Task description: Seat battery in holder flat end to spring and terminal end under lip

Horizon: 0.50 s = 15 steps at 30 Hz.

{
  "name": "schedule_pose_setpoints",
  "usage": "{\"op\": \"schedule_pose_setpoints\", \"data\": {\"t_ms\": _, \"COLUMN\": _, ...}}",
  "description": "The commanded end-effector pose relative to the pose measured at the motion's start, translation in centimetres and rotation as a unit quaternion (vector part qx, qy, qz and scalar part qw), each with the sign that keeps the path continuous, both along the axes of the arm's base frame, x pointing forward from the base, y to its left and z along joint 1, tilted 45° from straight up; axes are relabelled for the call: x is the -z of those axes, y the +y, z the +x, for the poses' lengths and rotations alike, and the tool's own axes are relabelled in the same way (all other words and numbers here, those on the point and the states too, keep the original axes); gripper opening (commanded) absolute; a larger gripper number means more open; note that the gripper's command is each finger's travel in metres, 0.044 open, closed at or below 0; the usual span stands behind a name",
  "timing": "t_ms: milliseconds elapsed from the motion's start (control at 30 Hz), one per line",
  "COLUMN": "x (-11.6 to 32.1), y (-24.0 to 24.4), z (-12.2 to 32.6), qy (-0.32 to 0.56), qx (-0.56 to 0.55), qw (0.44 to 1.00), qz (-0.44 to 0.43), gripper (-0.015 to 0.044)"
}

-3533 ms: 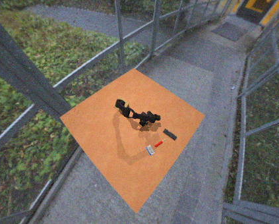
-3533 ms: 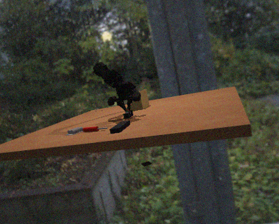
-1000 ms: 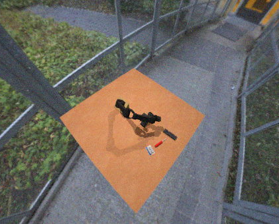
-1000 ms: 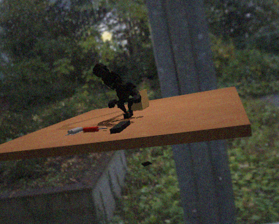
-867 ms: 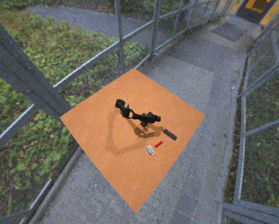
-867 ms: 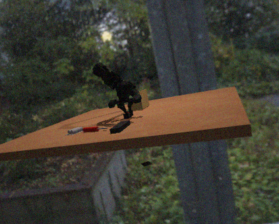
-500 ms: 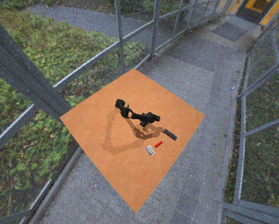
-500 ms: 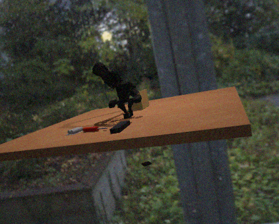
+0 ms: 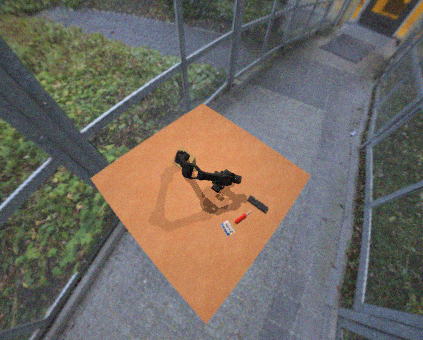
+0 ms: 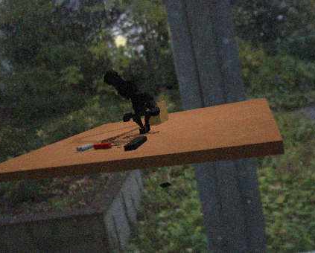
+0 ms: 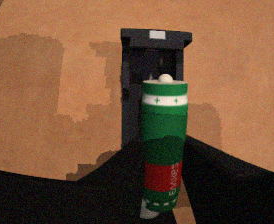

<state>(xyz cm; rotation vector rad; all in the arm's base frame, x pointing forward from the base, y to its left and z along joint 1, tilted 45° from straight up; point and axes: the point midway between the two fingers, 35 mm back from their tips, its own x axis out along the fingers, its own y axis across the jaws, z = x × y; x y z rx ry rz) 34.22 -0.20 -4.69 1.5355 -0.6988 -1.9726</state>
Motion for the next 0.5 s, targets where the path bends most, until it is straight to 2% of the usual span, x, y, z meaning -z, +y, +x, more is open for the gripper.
{"op": "schedule_pose_setpoints", "data": {"t_ms": 0, "x": -0.16, "y": -0.14, "z": 0.28, "qy": -0.014, "qx": -0.009, "qw": 1.0, "qz": -0.001, "gripper": 0.0062}}
{"op": "schedule_pose_setpoints", "data": {"t_ms": 467, "x": -0.13, "y": -0.34, "z": -0.01, "qy": -0.035, "qx": -0.023, "qw": 0.999, "qz": 0.003, "gripper": 0.0062}}
